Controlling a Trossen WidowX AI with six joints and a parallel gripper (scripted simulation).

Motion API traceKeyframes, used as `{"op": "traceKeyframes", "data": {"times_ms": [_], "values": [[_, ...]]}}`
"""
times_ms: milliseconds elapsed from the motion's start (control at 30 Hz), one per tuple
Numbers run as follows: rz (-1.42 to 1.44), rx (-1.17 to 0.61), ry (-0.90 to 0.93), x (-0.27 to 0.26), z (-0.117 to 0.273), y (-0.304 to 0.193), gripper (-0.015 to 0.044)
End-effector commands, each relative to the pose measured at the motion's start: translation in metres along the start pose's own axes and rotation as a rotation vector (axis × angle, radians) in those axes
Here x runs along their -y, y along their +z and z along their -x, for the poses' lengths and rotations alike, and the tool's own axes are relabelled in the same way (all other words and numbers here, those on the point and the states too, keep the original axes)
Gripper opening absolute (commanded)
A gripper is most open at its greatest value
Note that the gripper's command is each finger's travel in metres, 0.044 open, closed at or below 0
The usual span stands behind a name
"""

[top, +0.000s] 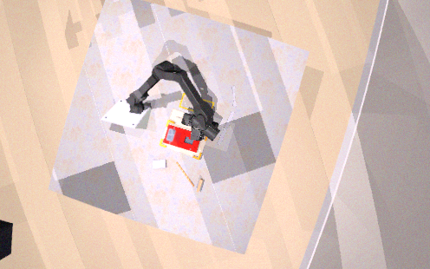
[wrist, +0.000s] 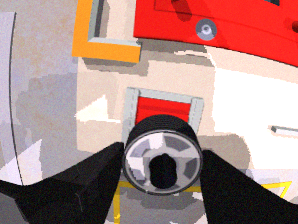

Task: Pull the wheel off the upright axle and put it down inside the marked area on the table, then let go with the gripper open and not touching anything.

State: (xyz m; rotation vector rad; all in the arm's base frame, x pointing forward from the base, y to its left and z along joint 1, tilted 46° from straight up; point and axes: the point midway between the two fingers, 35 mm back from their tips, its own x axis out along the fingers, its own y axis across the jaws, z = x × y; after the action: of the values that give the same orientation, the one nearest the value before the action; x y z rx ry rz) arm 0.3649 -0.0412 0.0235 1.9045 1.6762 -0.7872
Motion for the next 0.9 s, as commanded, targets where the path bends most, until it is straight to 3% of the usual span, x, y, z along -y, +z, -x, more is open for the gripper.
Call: {"op": "traceKeyframes", "data": {"times_ms": [0,867], "values": [[-0.01,0.003,0.016,0.0,0.0124,0.0022,0.0],[-0.012,0.002,0.017,0.0002,0.021,0.0023,0.0]]}}
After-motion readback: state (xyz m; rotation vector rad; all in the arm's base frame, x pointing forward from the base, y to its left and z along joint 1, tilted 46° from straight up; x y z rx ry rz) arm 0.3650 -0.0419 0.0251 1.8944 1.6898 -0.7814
